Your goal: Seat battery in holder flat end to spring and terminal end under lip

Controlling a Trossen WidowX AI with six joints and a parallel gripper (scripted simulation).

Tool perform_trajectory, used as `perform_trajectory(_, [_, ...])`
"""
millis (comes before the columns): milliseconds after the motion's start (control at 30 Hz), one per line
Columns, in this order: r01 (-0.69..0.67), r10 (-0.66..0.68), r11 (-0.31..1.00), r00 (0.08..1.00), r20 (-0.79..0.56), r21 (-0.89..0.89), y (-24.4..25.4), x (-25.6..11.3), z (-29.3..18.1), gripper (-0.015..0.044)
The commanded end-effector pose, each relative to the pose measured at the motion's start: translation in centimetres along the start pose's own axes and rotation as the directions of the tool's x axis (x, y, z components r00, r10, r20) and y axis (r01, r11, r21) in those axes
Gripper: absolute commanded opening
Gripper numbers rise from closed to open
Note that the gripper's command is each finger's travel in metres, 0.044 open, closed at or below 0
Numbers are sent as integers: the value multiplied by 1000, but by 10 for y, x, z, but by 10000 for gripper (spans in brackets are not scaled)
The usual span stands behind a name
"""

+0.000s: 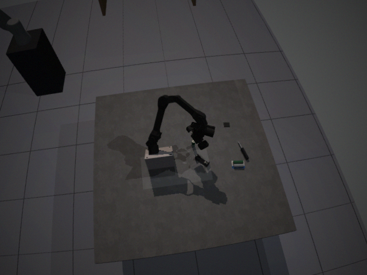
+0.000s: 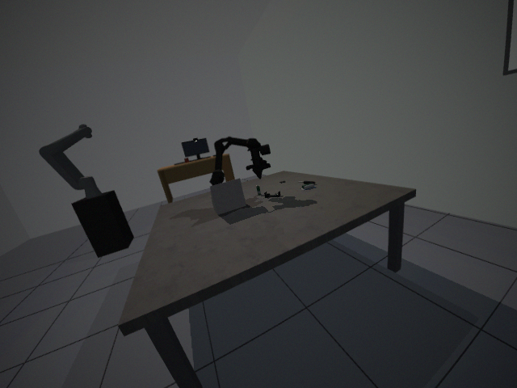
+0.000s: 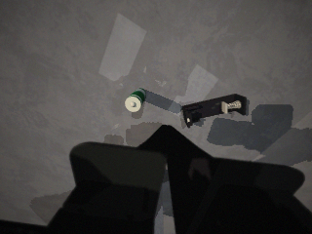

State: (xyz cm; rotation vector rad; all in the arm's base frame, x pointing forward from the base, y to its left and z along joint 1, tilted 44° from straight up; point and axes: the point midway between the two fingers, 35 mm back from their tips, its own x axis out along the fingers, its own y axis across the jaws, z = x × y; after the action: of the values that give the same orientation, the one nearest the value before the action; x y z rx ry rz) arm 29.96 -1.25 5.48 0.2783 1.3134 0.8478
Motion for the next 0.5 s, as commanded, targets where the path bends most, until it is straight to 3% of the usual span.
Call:
perform_trajectory(0, [-8, 8, 1000, 1000, 8, -8, 0, 10, 4, 0])
perform_trajectory(233, [-11, 11, 1000, 1000, 9, -9, 2, 71, 4, 0])
perform_trajectory(467, [-12, 12, 1000, 1000, 9, -9, 6, 77, 4, 0])
